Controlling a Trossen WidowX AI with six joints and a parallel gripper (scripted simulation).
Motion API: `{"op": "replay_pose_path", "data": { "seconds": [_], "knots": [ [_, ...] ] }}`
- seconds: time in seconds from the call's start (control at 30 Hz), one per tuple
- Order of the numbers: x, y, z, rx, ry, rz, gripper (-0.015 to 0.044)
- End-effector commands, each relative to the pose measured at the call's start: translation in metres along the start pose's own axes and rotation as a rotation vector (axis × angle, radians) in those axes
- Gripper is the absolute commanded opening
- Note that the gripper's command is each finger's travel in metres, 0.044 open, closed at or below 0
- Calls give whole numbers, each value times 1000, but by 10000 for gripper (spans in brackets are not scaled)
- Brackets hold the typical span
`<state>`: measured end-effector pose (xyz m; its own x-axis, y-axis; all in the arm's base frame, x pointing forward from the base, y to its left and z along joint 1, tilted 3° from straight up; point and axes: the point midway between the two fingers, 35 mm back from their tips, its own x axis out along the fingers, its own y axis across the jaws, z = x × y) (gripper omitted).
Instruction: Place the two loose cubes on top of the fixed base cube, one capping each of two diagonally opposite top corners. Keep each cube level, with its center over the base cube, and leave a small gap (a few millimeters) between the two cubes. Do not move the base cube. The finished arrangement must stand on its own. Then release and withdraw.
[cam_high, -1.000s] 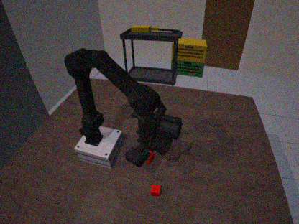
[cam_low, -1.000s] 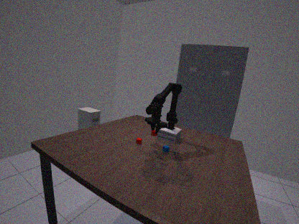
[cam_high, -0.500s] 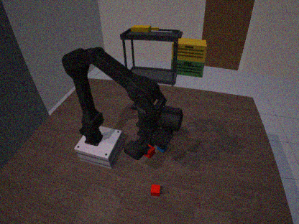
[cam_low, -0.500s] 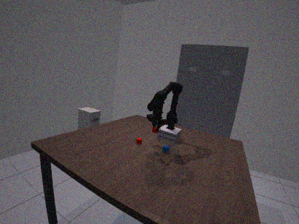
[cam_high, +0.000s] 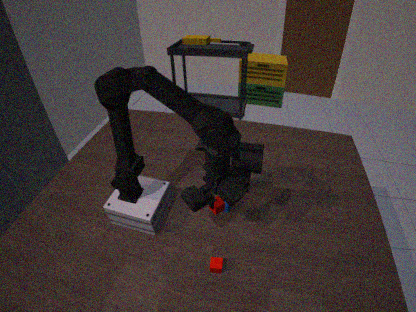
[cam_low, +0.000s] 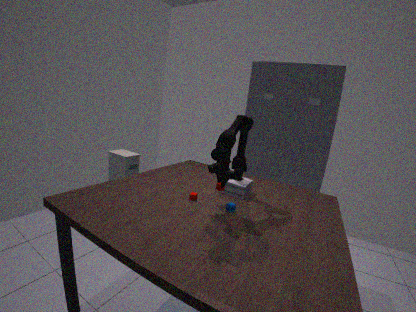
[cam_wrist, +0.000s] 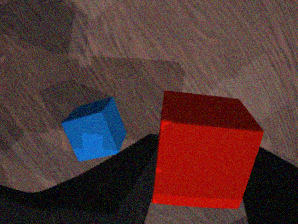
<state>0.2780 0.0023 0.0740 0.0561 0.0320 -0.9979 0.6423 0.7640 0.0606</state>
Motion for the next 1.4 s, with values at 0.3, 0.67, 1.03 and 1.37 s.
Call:
{"op": "replay_pose_path", "data": {
  "seconds": [0.3, 0.67, 1.03, 1.37],
  "knots": [
    [14, 39, -12, 278, -6, 7, 105],
    [24, 62, -24, 454, -4, 9, 105],
    [24, 62, -24, 454, -4, 9, 105],
    [39, 62, -24, 459, -4, 9, 105]
  ]
}}
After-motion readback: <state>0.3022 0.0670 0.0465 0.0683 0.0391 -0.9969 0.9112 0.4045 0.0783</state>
